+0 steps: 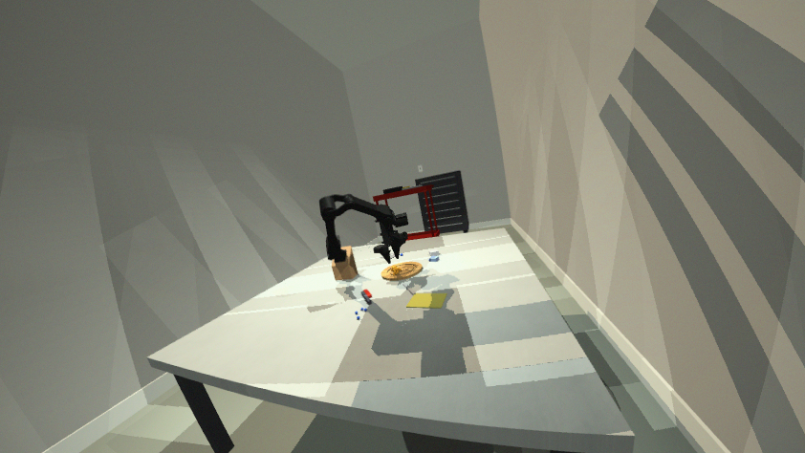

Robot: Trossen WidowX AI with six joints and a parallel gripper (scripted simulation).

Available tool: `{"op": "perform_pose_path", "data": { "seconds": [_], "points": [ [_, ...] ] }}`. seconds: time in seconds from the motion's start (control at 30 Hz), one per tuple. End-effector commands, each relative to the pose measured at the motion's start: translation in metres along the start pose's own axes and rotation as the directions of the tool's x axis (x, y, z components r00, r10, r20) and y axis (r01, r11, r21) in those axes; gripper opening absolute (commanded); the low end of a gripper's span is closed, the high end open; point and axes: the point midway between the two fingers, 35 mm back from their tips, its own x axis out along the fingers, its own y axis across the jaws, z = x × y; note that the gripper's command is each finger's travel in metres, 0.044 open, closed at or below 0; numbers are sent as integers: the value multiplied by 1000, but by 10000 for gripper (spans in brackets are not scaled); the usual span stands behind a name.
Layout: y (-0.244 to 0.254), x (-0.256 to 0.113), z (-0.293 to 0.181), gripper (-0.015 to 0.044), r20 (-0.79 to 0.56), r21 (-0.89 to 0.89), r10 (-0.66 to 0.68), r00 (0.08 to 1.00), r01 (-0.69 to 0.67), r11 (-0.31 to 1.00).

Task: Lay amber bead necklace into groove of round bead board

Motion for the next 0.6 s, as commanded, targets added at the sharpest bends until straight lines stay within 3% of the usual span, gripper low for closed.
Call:
{"op": "perform_pose_path", "data": {
  "seconds": [0.0,0.57],
  "points": [
    [0,-1,0,310,-2,-25,6,1000,-6,1000],
    [1,18,1,310,1,-21,6,1000,-6,1000]
  ]
}}
